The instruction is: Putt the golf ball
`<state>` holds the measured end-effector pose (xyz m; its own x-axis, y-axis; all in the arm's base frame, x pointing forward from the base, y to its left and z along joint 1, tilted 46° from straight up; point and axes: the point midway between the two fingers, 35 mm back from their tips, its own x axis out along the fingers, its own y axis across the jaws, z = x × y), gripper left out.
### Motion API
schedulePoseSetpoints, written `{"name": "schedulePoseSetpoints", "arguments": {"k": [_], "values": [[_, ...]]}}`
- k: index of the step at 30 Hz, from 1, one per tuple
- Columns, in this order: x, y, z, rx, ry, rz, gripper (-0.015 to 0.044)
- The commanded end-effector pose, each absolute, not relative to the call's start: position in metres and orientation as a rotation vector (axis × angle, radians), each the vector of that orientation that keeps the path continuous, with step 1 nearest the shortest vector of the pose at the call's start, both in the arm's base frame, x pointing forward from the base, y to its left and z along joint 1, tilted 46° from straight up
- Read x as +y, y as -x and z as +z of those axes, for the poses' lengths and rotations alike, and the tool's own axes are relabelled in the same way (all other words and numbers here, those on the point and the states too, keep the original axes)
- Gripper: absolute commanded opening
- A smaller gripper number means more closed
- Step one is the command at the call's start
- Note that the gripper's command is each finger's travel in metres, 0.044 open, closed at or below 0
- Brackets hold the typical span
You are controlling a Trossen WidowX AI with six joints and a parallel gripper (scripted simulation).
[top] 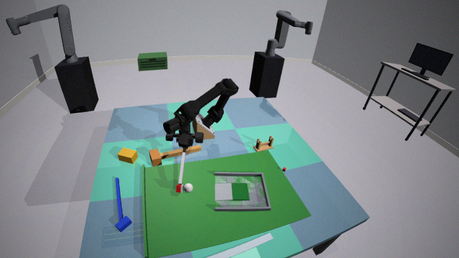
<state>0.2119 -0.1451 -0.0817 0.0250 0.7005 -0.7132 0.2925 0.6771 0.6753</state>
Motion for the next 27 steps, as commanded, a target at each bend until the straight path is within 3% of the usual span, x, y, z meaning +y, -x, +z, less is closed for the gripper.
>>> {"name": "schedulePoseSetpoints", "arguments": {"k": [1, 9, 27], "values": [[-0.105, -0.227, -0.041, 1.55, -0.837, 0.389, 0.0], [-0.09, -0.229, -0.028, 1.549, -0.84, 0.394, 0.0], [-0.126, -0.227, 0.006, 1.558, -0.849, 0.395, 0.0]]}}
